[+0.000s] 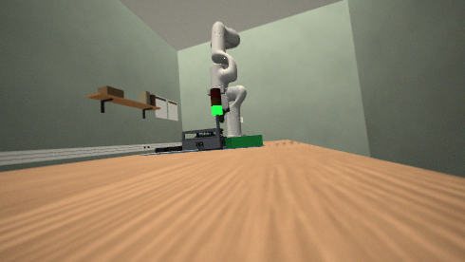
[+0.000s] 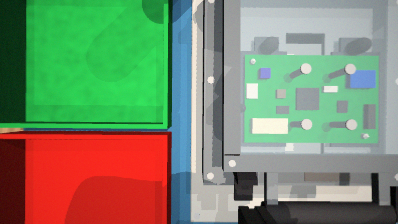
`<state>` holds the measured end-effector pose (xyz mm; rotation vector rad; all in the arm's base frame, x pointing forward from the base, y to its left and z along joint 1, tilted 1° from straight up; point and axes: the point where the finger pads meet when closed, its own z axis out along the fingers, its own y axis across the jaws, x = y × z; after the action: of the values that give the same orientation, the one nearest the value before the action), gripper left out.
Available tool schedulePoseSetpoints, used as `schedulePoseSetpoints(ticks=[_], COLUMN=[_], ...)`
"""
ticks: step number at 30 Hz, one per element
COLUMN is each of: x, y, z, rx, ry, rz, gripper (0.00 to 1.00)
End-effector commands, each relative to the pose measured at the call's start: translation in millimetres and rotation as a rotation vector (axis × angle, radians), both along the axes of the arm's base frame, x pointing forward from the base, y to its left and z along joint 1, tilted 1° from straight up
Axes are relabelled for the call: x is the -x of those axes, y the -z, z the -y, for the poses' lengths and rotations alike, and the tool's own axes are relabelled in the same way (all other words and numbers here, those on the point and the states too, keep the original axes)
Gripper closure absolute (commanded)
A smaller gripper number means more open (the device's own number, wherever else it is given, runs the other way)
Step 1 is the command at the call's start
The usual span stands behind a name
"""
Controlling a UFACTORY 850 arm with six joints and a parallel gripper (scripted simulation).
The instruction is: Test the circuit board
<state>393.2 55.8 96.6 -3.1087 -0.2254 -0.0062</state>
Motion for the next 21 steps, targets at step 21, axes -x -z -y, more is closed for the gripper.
schedulePoseSetpoints(ticks=[21], x=[-0.3], y=[-7.9], z=[-0.1], rx=[0.003], ry=[-0.067], rz=[0.002], gripper=[1.00])
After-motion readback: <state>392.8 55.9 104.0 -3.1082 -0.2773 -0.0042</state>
